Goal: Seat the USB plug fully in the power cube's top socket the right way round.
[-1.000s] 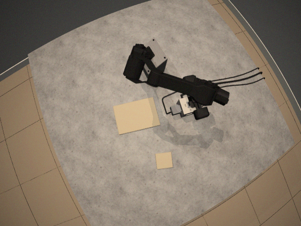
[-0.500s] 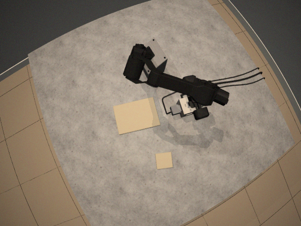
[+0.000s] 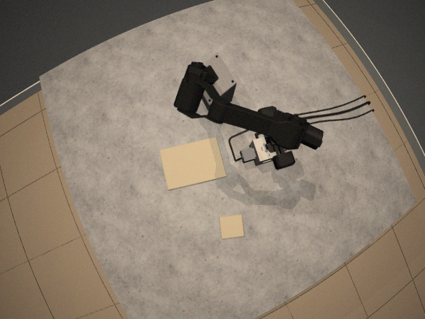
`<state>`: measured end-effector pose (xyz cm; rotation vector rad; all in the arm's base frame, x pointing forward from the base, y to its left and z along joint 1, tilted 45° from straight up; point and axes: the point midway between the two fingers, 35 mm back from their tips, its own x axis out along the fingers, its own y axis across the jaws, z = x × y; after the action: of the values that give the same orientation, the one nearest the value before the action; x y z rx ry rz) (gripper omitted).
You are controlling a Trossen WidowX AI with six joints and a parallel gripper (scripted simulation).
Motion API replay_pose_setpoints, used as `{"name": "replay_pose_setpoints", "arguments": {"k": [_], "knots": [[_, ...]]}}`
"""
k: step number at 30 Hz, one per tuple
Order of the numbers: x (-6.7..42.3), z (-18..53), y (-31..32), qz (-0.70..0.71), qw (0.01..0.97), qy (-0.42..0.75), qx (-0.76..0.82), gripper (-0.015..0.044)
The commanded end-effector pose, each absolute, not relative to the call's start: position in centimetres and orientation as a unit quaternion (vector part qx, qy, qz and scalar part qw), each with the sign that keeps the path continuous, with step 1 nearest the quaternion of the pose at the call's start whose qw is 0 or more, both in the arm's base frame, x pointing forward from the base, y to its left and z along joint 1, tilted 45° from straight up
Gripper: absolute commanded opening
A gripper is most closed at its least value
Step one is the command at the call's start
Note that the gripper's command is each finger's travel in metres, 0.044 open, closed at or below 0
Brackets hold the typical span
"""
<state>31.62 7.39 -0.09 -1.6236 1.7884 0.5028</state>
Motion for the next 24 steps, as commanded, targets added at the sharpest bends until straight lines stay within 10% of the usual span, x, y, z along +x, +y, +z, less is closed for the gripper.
{"name": "replay_pose_setpoints", "arguments": {"k": [1,24], "knots": [[31.63,-0.17,7.31,0.193,0.328,0.683,-0.623,0.0000],[31.63,-0.37,7.11,0.193,0.328,0.683,-0.623,0.0000]]}}
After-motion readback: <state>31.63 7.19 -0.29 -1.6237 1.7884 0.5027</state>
